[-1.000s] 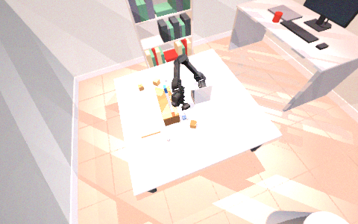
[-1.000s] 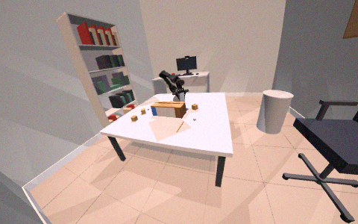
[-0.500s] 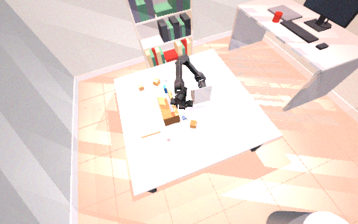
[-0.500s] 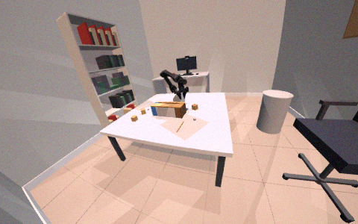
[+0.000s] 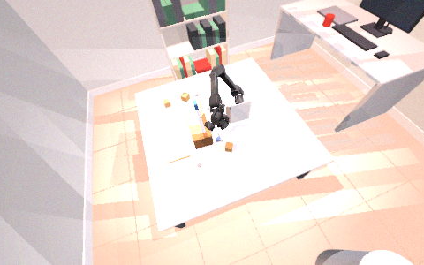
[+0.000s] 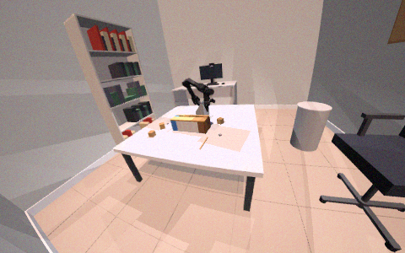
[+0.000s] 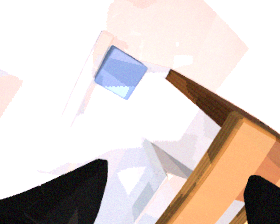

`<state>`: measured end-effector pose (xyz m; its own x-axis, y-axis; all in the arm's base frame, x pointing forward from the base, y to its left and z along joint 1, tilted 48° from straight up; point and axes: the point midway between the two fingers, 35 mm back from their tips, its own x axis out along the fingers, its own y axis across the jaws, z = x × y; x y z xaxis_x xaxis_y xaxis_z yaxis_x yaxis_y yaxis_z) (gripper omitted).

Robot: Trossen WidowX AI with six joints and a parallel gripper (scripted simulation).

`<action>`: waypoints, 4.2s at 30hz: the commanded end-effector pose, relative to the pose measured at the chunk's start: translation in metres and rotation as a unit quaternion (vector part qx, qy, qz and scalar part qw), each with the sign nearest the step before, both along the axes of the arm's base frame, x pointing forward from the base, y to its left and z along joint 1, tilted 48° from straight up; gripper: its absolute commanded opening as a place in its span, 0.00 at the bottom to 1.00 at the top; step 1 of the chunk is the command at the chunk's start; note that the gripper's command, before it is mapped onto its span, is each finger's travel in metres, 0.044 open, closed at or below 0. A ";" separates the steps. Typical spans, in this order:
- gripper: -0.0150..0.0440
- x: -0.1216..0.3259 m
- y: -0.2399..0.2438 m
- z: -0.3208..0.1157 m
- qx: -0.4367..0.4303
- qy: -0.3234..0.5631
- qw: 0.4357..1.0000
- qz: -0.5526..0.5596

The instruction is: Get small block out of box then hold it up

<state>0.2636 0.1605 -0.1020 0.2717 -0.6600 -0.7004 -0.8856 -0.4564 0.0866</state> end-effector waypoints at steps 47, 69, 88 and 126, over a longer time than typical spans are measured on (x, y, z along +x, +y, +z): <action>0.74 -0.004 -0.061 -0.071 -0.214 0.327 0.826 0.406; 0.74 -0.004 -0.087 -0.096 -0.215 0.328 0.826 0.406; 0.51 -0.005 -0.102 -0.107 -0.216 0.328 0.826 0.405; 0.25 -0.016 -0.033 -0.023 -0.202 0.370 0.763 0.491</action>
<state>0.2526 0.1215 -0.1366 0.4039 -0.6198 -0.6728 0.1551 -0.6784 0.7181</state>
